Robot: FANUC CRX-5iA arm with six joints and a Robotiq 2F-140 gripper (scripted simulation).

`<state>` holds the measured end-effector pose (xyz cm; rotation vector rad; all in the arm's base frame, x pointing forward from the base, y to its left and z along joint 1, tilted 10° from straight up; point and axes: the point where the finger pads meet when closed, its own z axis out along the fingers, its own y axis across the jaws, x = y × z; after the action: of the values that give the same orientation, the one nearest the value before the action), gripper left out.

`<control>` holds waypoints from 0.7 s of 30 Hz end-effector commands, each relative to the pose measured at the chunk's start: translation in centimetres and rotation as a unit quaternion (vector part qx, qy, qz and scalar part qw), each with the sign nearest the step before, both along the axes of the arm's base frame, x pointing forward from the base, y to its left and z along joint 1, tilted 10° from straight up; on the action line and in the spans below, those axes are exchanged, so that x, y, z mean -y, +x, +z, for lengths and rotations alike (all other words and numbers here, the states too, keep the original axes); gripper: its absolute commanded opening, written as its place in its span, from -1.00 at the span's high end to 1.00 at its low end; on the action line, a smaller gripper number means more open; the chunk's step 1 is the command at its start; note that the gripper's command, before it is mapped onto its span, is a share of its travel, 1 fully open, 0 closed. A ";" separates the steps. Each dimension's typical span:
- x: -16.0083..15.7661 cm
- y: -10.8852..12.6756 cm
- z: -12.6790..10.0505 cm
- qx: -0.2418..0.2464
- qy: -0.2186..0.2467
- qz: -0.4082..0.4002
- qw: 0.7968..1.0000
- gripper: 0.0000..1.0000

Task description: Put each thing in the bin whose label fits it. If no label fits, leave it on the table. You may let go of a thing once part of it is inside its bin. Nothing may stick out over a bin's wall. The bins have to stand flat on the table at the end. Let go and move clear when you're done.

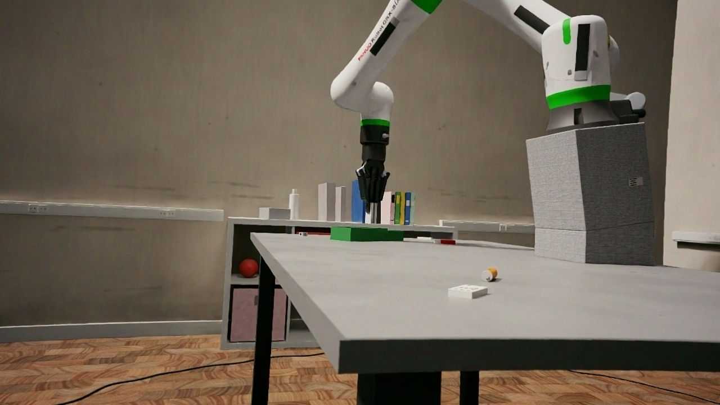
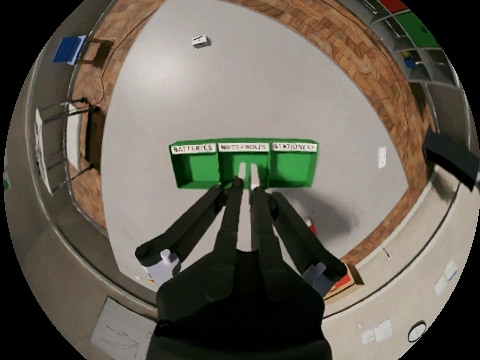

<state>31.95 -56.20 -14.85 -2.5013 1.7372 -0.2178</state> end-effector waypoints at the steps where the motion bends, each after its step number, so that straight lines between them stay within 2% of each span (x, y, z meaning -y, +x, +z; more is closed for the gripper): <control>1: 0.0 0.1 -0.7 0.000 0.000 0.000 1.000 0.70; 14: 0.1 0.6 -3.5 0.000 0.000 0.000 1.000 0.70; 21: 0.1 0.6 -3.5 0.000 0.000 0.000 1.000 0.70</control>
<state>32.56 -56.24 -18.41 -2.5014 1.7372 -0.2179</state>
